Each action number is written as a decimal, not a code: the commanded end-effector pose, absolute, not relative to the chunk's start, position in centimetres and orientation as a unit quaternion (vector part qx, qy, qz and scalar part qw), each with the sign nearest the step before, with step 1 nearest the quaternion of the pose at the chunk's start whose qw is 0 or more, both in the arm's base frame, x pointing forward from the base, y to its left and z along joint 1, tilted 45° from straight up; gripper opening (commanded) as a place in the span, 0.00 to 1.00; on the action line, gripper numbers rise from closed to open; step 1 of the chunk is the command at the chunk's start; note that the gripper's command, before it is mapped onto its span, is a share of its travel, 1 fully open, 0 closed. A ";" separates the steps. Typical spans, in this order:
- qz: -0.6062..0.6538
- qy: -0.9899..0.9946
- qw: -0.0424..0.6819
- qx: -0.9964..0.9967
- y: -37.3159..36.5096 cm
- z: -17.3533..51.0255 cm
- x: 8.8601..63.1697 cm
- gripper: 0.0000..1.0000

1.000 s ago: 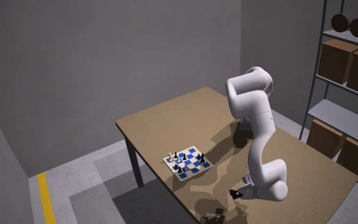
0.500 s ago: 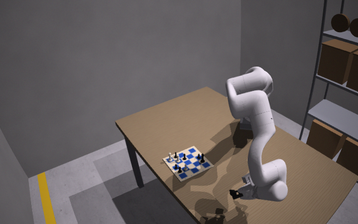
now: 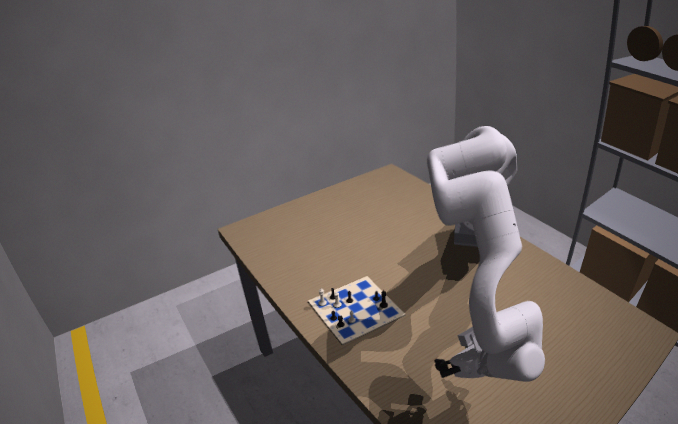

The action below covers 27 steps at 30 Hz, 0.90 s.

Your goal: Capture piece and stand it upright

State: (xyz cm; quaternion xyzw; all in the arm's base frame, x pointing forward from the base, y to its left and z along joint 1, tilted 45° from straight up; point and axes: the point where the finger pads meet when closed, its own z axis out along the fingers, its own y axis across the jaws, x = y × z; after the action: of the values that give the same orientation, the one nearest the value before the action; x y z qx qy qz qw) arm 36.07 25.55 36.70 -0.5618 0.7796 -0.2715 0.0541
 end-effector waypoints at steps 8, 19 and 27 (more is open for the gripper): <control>-0.271 0.780 0.055 -0.562 25.2 37.4 35.6 1.00; -0.271 0.780 0.055 -0.562 22.8 41.3 32.6 1.00; -0.271 0.780 0.055 -0.562 21.7 43.2 31.2 1.00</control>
State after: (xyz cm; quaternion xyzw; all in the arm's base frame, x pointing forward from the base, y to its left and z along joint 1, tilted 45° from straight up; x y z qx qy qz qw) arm 32.27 22.35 41.92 -0.5613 0.7801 -0.2709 0.0542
